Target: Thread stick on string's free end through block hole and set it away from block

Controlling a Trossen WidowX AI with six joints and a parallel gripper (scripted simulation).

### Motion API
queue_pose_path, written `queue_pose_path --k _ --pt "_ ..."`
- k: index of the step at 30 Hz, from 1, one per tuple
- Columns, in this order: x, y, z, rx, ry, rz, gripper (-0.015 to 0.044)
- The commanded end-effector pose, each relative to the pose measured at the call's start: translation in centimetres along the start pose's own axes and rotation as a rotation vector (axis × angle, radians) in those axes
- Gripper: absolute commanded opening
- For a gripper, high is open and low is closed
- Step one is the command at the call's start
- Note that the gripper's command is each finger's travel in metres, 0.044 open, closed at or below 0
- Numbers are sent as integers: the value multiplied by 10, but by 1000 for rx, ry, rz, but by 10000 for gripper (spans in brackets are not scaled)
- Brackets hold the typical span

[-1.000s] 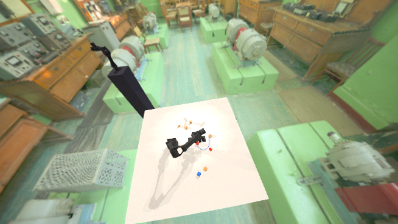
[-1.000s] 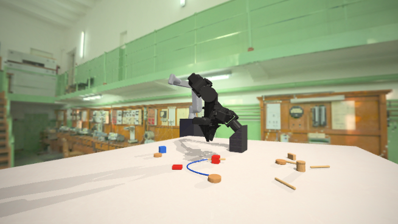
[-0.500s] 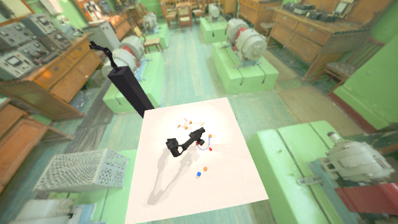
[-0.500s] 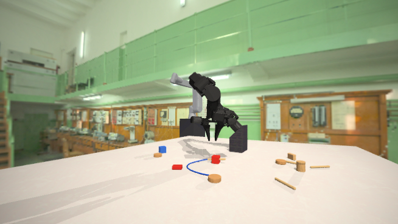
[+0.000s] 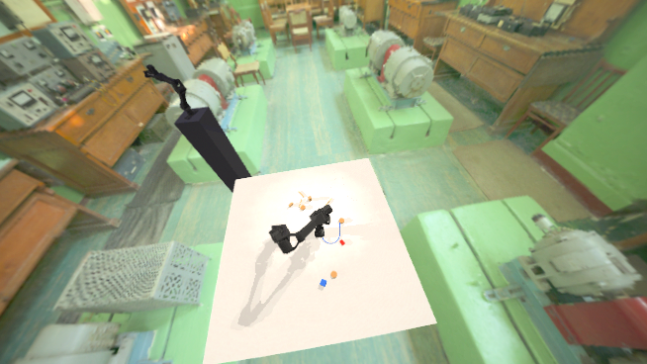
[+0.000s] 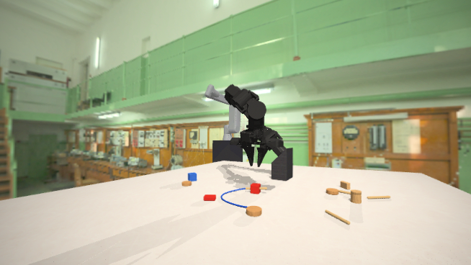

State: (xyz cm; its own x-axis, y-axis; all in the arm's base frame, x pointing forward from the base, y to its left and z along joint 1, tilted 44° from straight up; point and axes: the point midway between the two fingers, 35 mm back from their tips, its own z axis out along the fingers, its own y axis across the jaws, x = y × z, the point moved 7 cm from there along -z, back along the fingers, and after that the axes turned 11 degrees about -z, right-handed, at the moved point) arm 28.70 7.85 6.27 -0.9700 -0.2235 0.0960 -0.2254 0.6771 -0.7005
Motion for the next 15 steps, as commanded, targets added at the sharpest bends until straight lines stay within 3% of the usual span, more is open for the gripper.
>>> queue_pose_path --k 1,11,15 --pt "2 18 2 -16 27 796 123" --pt "3 26 2 -11 37 1315 123" --pt "3 26 2 -10 38 1339 123"
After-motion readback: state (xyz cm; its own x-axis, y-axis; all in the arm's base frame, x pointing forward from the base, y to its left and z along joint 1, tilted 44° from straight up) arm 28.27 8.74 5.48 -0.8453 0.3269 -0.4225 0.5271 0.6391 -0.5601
